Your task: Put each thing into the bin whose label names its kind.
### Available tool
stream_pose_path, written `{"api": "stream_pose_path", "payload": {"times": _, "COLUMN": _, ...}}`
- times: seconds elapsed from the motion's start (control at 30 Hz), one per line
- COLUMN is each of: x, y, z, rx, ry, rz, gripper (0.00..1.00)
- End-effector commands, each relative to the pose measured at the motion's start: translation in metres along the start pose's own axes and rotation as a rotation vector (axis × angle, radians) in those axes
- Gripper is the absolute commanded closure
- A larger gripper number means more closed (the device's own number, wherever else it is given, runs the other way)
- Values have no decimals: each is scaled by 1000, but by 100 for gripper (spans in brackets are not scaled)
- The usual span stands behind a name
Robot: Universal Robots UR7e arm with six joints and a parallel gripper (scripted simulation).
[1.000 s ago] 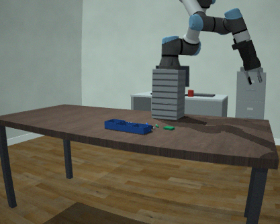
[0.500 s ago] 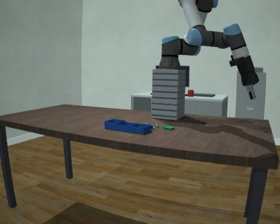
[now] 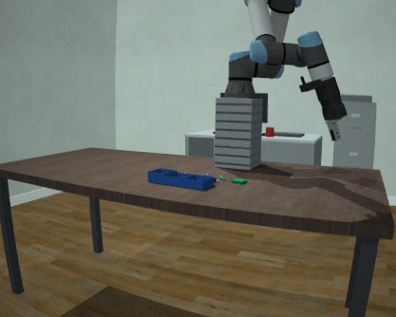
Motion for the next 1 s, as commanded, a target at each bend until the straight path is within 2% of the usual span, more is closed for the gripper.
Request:
{"api": "stream_pose_path", "payload": {"times": 0.0, "x": 25, "y": 10, "z": 9, "rx": 9, "ry": -77, "rz": 15, "gripper": 69}}
{"api": "stream_pose_path", "payload": {"times": 0.07, "x": 25, "y": 10, "z": 9, "rx": 9, "ry": -77, "rz": 15, "gripper": 69}}
{"api": "stream_pose_path", "payload": {"times": 0.2, "x": 53, "y": 19, "z": 23, "rx": 21, "ry": -205, "rz": 36, "gripper": 69}}
{"api": "stream_pose_path", "payload": {"times": 0.3, "x": 56, "y": 20, "z": 24, "rx": 21, "ry": -205, "rz": 36, "gripper": 69}}
{"api": "stream_pose_path", "payload": {"times": 0.43, "x": 83, "y": 30, "z": 40, "rx": 33, "ry": -333, "rz": 56, "gripper": 69}}
{"api": "stream_pose_path", "payload": {"times": 0.5, "x": 84, "y": 30, "z": 40, "rx": 33, "ry": -333, "rz": 56, "gripper": 69}}
{"api": "stream_pose_path", "payload": {"times": 0.57, "x": 97, "y": 35, "z": 49, "rx": 43, "ry": -431, "rz": 71, "gripper": 69}}
{"api": "stream_pose_path", "payload": {"times": 0.63, "x": 97, "y": 35, "z": 49, "rx": 43, "ry": -431, "rz": 71, "gripper": 69}}
{"api": "stream_pose_path", "payload": {"times": 0.7, "x": 110, "y": 40, "z": 58, "rx": 46, "ry": -461, "rz": 76, "gripper": 69}}
{"api": "stream_pose_path", "payload": {"times": 0.77, "x": 111, "y": 41, "z": 58, "rx": 46, "ry": -461, "rz": 76, "gripper": 69}}
{"api": "stream_pose_path", "payload": {"times": 0.9, "x": 136, "y": 50, "z": 77, "rx": 61, "ry": -590, "rz": 94, "gripper": 69}}
{"api": "stream_pose_path", "payload": {"times": 0.97, "x": 136, "y": 50, "z": 78, "rx": 61, "ry": -590, "rz": 94, "gripper": 69}}
Point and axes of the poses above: the point where the finger pads meet when closed, its own y axis back along the fingers, its own z axis across the jaws, x = y × z, the point moved 4 cm from there along y, back along the fingers, and after that the axes turned 12 degrees about -y, right-handed, at the moved point
